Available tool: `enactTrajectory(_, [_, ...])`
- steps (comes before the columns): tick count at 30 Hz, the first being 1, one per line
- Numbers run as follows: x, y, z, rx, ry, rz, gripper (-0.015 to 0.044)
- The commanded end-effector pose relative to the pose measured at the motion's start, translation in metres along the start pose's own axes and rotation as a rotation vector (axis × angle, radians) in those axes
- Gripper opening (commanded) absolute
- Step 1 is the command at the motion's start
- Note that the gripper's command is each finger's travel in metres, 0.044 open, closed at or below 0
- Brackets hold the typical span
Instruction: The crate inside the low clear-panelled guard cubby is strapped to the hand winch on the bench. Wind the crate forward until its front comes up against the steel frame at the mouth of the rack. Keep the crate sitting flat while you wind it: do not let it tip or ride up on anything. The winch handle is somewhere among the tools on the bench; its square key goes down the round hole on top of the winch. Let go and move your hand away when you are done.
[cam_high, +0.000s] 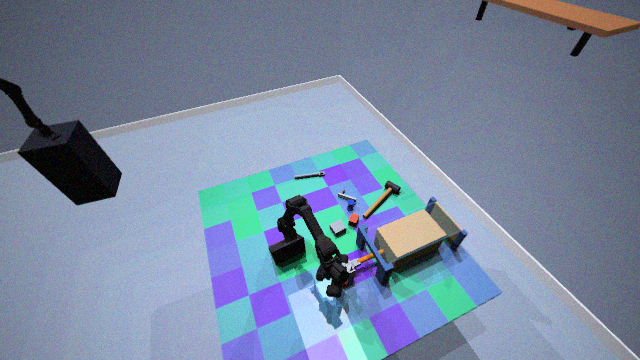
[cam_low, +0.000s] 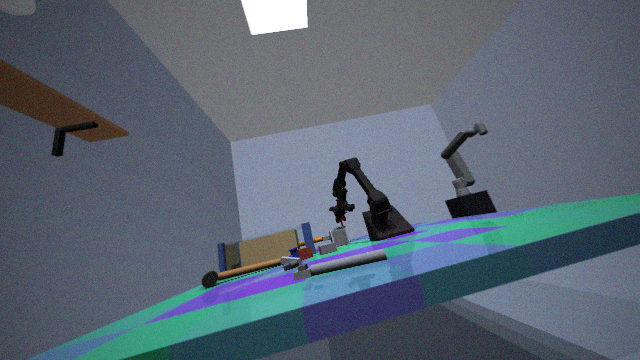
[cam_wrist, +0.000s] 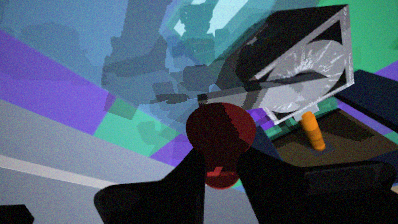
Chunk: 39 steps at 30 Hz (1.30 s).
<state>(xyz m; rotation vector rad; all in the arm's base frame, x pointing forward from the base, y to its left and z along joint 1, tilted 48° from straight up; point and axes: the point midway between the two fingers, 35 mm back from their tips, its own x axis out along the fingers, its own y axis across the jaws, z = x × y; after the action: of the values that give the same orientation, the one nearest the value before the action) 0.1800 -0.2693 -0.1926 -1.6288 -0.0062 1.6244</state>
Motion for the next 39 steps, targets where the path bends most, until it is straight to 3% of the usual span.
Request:
enactTrajectory(1, [0.010, -0.007, -0.019, -0.027, 0.022, -0.009, 0.0000])
enactTrajectory(39, [0.025, -0.031, -0.051, -0.029, 0.024, -0.012, 0.0000])
